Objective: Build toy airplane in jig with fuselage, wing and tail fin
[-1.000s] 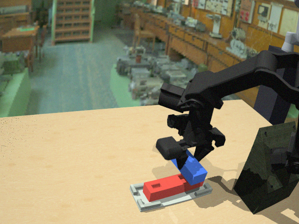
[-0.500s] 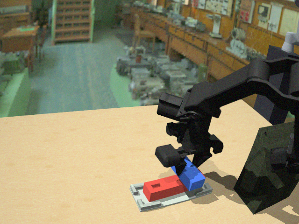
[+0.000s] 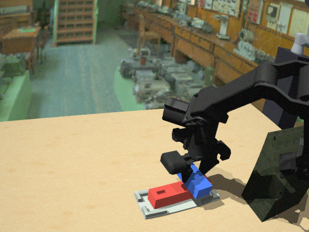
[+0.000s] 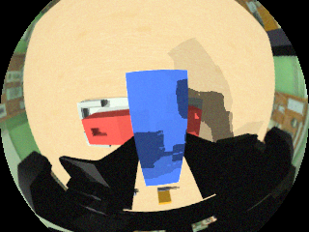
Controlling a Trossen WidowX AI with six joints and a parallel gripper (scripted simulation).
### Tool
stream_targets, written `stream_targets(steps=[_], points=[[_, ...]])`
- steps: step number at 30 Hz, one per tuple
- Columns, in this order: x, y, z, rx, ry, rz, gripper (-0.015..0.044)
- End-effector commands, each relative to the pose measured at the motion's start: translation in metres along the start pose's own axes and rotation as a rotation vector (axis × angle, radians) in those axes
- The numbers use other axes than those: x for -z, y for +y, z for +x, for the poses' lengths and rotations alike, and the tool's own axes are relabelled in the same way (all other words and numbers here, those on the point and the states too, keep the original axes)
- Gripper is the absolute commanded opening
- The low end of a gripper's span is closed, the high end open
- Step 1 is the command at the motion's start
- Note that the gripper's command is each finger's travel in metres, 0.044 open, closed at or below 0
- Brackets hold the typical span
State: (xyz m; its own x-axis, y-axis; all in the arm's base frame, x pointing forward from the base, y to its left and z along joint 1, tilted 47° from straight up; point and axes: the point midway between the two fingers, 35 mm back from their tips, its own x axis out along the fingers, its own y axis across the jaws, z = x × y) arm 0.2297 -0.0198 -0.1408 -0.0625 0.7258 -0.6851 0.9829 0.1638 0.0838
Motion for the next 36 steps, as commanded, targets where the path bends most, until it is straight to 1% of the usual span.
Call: stream_targets(steps=[1,6,22,23,32,34,36], points=[[0.000,0.000,0.000,-0.001,-0.001,0.000,0.0143],[0.000,0.000,0.000,-0.001,-0.001,0.000,0.0012],[0.000,0.000,0.000,-0.001,-0.001,0.000,0.0432],[0.000,0.000,0.000,-0.001,-0.001,0.000,0.0440],[-0.001,0.000,-0.003,-0.001,-0.001,0.000,0.0440],[-0.003,0.002,-0.025,0.000,-0.004,0.003,0.0440],[-0.003,0.002,-0.060,0.001,-0.005,0.006,0.0440]])
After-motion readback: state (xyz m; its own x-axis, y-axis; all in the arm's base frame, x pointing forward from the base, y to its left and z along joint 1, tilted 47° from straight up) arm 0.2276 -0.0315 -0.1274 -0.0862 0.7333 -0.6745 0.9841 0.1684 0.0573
